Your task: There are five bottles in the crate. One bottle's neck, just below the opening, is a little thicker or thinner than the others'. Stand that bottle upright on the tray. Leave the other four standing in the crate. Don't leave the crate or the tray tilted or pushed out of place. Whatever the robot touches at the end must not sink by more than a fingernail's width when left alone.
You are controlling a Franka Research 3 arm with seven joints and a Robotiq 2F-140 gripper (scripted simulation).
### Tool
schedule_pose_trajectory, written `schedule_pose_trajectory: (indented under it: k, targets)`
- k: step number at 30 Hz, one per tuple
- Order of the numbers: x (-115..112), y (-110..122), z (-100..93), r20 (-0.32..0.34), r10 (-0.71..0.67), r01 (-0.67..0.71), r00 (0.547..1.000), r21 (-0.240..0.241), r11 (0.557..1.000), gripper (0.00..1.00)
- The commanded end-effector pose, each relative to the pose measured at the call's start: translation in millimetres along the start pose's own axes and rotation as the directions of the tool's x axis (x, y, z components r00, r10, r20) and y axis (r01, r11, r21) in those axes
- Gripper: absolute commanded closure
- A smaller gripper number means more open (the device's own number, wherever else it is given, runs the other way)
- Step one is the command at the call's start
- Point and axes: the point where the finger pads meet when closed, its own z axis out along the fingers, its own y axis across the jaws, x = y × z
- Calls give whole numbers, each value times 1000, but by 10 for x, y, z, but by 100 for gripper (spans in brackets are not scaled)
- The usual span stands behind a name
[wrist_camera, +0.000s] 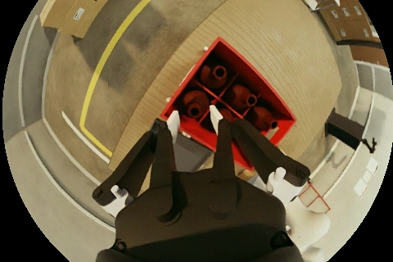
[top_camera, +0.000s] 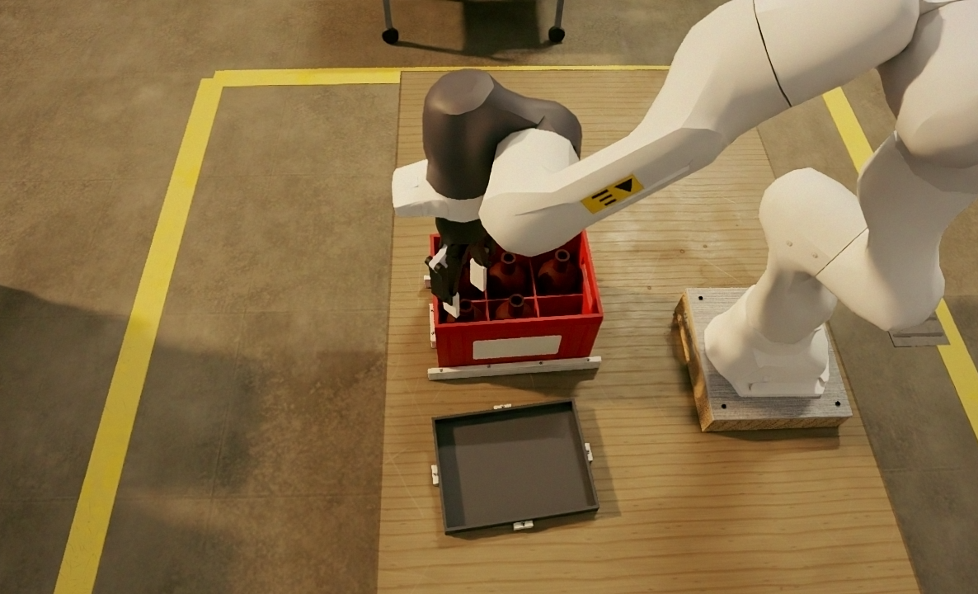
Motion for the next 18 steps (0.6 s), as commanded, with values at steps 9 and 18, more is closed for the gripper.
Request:
schedule_pose_trajectory:
  k: [9,18]
  targets:
    - [1,2,25,0,-2,2,1000,-1,1000,56]
    - [1,2,68,0,-2,2,1000,-1,1000,56]
